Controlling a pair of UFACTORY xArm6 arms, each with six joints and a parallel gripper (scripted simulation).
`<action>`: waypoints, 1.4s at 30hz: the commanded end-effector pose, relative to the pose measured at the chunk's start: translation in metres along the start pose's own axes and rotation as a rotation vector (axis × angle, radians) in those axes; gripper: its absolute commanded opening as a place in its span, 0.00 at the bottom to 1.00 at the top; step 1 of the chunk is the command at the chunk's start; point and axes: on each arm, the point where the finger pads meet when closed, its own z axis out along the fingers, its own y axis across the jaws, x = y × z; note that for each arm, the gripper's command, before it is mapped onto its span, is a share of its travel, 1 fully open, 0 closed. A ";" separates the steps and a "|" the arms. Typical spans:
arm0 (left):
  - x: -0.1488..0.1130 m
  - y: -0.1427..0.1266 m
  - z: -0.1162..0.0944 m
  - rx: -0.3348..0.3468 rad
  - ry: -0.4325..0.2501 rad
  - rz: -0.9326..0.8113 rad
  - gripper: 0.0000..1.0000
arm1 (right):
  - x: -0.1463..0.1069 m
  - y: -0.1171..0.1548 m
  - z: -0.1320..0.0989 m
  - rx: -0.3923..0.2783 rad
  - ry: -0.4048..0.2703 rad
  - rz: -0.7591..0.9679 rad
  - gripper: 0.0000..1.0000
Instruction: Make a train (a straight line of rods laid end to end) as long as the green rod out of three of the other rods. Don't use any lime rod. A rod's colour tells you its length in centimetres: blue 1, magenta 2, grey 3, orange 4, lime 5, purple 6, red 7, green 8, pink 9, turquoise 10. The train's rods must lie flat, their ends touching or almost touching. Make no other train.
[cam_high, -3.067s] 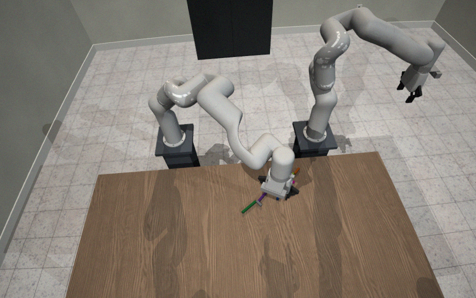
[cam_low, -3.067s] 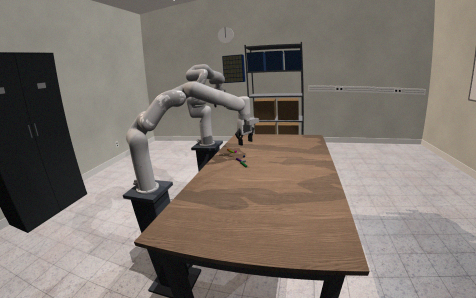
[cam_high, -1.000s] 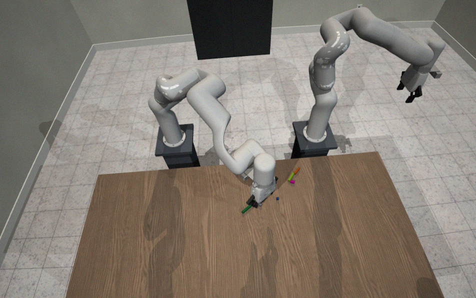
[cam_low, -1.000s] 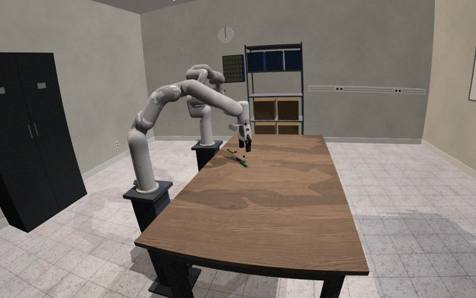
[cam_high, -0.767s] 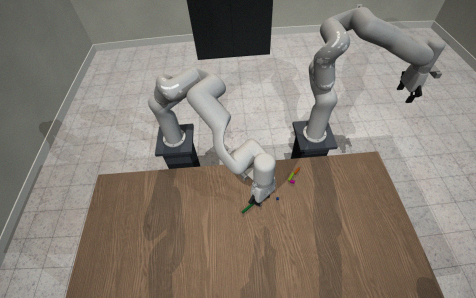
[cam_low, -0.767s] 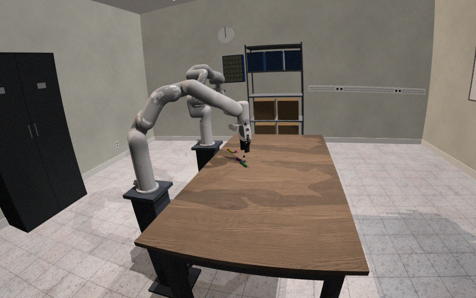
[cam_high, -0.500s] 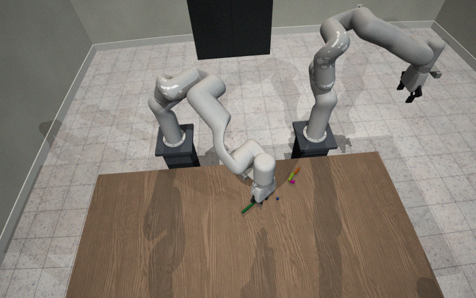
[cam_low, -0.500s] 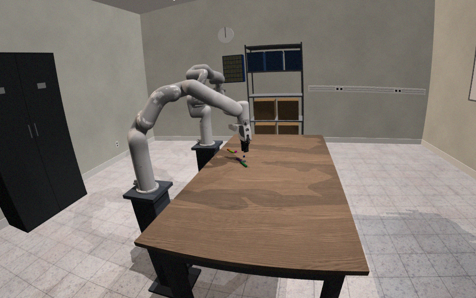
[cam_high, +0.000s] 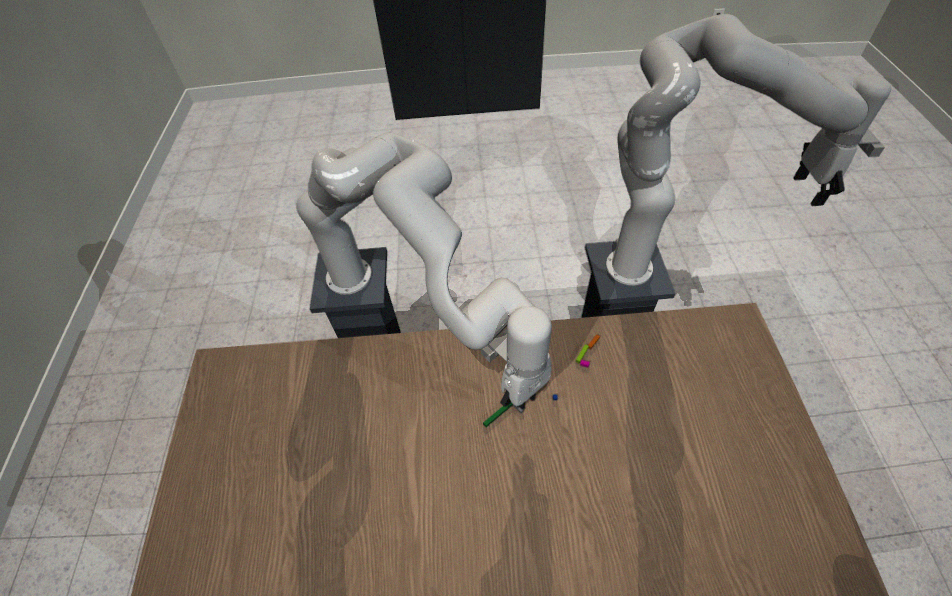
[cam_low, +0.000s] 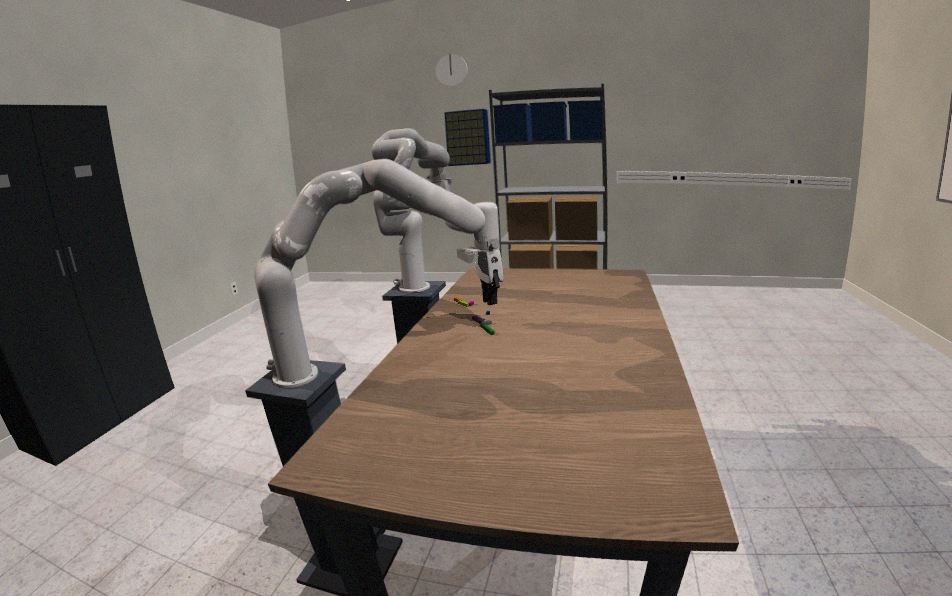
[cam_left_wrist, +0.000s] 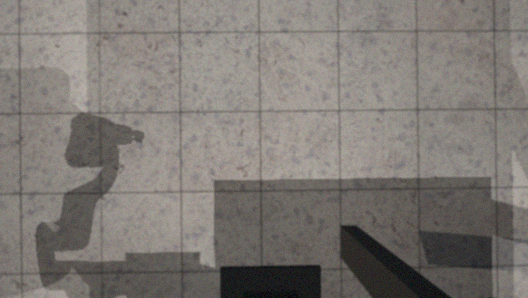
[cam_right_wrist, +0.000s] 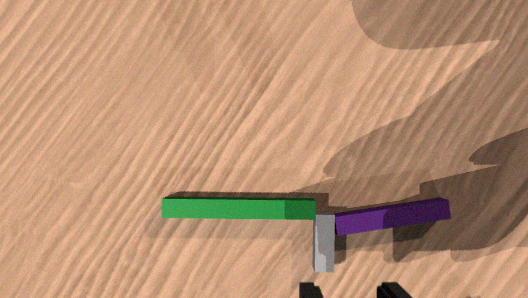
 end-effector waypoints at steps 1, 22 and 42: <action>0.001 0.000 -0.002 0.000 0.004 0.000 1.00 | -0.002 0.000 -0.001 -0.001 -0.006 0.004 0.26; 0.001 0.000 -0.002 0.000 0.004 0.000 1.00 | -0.001 0.000 0.024 0.000 -0.006 0.013 0.26; 0.001 0.000 -0.002 0.000 0.004 0.000 1.00 | -0.001 0.001 0.047 0.000 -0.006 0.013 0.26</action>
